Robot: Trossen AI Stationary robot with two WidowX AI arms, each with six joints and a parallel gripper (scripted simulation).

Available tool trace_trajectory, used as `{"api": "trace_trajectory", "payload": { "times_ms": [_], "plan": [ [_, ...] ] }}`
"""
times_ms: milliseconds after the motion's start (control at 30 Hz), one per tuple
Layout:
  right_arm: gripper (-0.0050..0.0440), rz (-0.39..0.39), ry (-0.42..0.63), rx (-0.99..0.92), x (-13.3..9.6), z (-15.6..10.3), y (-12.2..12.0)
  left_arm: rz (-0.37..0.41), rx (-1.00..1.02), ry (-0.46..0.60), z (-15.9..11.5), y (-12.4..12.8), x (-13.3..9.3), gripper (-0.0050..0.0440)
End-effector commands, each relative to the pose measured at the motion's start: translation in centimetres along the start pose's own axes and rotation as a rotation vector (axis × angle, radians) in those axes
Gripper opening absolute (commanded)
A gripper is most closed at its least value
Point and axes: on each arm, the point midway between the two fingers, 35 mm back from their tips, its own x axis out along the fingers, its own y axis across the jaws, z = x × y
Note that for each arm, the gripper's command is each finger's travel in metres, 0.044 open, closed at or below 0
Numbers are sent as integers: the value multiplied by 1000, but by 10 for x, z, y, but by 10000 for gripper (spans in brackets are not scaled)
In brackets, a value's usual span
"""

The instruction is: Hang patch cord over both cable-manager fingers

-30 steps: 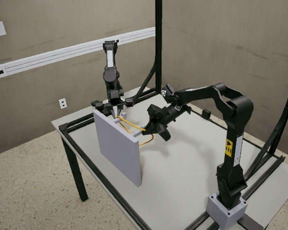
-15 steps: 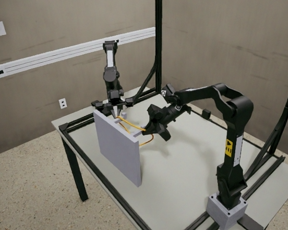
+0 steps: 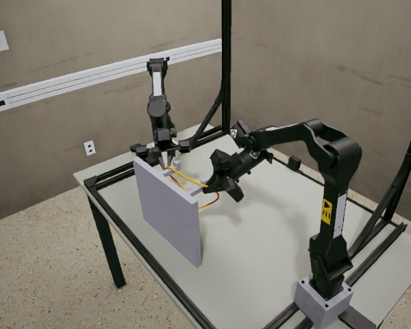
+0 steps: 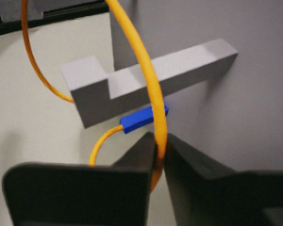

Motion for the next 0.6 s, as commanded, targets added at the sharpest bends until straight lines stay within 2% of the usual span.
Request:
{"api": "trace_trajectory", "payload": {
  "times_ms": [0, 567],
  "plan": [
    [25, -2, -27, -3, -4, 10, -1, -19, -20, -4, 7, 2, -5, 25],
    [25, -2, -27, -3, -4, 10, -1, -30, -11, 5, 6, 3, -3, 25]
  ]
}}
